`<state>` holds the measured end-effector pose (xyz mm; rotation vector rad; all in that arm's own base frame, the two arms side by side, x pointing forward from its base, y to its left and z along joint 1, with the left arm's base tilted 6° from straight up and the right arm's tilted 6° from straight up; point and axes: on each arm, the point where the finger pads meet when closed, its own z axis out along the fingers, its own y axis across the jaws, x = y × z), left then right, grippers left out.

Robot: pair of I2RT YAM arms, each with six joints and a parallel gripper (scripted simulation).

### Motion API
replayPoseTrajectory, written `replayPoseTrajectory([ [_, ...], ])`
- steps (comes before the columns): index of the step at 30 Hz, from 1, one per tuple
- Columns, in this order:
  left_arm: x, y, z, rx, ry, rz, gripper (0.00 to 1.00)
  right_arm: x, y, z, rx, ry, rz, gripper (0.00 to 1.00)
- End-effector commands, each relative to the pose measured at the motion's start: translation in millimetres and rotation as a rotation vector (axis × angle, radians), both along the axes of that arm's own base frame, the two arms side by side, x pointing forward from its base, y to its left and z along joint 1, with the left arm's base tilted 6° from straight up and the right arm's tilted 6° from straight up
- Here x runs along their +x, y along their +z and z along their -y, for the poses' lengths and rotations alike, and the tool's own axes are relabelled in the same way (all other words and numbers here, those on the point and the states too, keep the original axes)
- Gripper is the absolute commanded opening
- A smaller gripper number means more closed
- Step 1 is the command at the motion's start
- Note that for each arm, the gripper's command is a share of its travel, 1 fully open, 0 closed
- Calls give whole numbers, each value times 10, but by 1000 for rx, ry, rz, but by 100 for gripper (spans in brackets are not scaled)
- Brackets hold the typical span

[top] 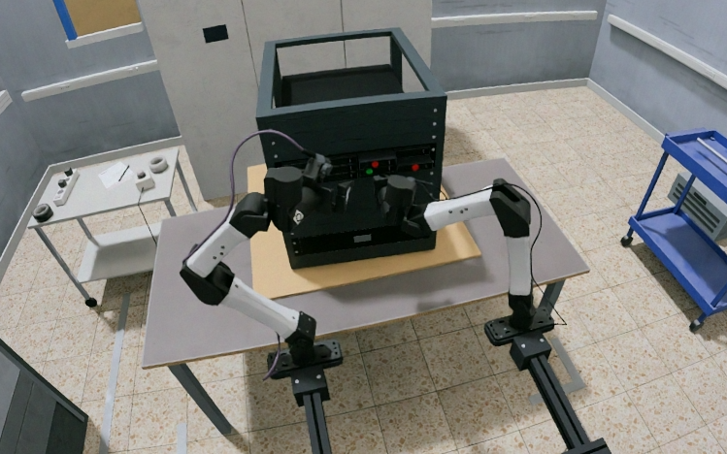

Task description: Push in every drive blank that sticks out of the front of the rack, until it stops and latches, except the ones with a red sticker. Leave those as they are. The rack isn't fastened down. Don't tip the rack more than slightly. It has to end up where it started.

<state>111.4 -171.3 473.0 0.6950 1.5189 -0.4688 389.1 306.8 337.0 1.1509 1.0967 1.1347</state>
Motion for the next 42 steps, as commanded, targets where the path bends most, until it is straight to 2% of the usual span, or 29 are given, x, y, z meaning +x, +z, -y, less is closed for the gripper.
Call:
replayPoseTrajectory([
  [1,31,70,-44,-24,16,-7,100,90,196,-24,47,15,29,0],
  [25,33,82,-52,-28,16,-8,100,509,222,5,45,13,25,0],
  [29,15,23,5,4,15,-2,100,309,164,20,52,11,40,0],
  [31,15,23,5,4,15,-2,100,309,164,20,52,11,40,0],
  [37,-26,-88,115,50,9,8,100,-139,168,40,67,7,59,0],
  [42,-17,-60,83,38,9,5,100,-210,163,39,68,7,61,0],
])
